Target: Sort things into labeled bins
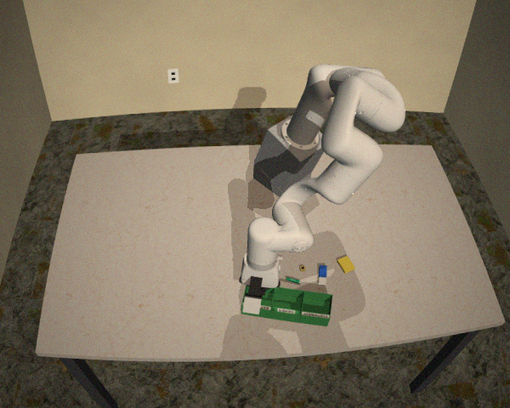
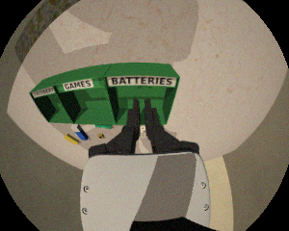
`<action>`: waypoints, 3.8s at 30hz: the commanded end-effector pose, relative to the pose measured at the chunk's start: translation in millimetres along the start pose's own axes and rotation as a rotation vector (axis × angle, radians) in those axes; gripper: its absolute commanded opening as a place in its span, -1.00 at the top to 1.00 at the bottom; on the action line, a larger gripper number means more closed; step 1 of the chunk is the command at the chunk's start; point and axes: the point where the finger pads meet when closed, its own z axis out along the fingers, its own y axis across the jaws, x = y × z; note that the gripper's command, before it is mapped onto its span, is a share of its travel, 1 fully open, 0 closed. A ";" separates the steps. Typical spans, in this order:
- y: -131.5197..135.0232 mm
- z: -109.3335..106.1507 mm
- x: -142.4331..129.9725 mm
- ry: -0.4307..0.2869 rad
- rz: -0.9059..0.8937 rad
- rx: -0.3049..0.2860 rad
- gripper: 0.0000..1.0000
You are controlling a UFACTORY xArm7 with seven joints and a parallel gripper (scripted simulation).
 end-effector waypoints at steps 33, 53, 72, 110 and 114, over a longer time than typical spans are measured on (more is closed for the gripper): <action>-83.4 -34.1 6.3 0.004 0.001 -0.001 0.85; -83.4 11.2 6.4 0.004 0.001 -0.001 0.85; -83.3 25.3 6.4 0.004 0.000 -0.001 0.85; -83.3 19.9 6.4 0.004 0.000 -0.001 0.85; -83.3 15.9 6.4 0.004 0.000 -0.001 0.85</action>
